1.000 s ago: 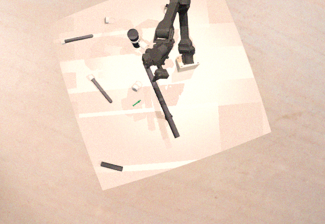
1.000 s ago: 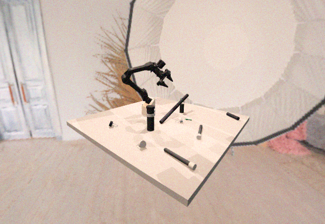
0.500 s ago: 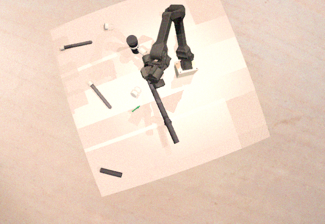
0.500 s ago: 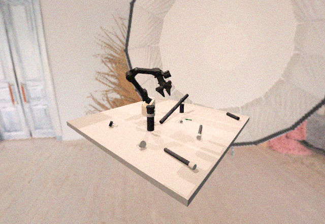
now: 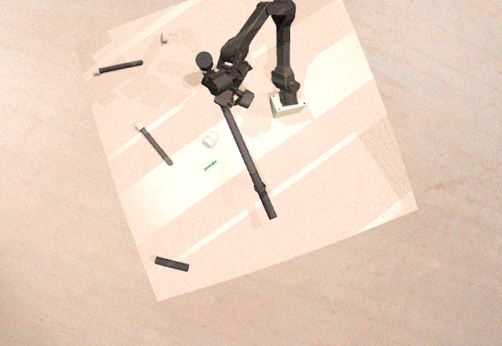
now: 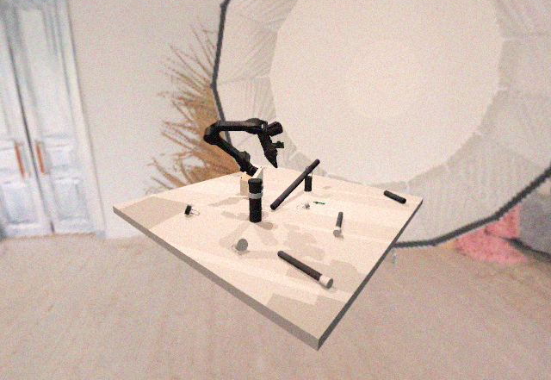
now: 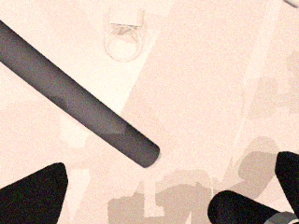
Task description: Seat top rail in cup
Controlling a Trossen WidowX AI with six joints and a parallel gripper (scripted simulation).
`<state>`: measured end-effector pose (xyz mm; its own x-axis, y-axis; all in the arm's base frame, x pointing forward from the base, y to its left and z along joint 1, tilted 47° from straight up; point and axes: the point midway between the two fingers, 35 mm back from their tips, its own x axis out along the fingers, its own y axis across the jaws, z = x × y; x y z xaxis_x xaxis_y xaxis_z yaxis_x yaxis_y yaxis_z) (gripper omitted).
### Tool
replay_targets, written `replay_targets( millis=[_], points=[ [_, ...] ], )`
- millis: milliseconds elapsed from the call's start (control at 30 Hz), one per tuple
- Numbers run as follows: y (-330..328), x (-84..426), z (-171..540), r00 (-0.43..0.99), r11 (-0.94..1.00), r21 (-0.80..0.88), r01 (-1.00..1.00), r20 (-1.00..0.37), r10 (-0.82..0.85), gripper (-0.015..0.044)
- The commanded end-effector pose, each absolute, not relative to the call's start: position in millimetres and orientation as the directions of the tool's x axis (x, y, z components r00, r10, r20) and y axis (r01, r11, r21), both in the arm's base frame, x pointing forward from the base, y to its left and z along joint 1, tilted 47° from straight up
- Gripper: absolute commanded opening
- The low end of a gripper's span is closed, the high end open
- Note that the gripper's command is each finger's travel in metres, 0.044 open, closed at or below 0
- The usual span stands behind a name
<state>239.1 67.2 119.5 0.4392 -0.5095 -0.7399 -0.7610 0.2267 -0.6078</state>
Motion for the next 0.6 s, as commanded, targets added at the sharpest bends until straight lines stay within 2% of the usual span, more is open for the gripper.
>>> replay_targets(
  millis=[0, 133, 300, 567],
  points=[
    [35, 238, 144, 0.408, -0.100, -0.410, -0.906, -0.788, -0.462, 0.0440],
    [15, 234, 160, 0.407, -0.327, -0.281, -0.902, -0.804, -0.434, 0.0440],
    [-9, 225, 179, 0.422, -0.587, -0.125, -0.800, -0.812, -0.403, 0.0440],
    [-28, 214, 197, 0.449, -0.786, 0.029, -0.618, -0.808, -0.383, 0.0440]
  ],
)
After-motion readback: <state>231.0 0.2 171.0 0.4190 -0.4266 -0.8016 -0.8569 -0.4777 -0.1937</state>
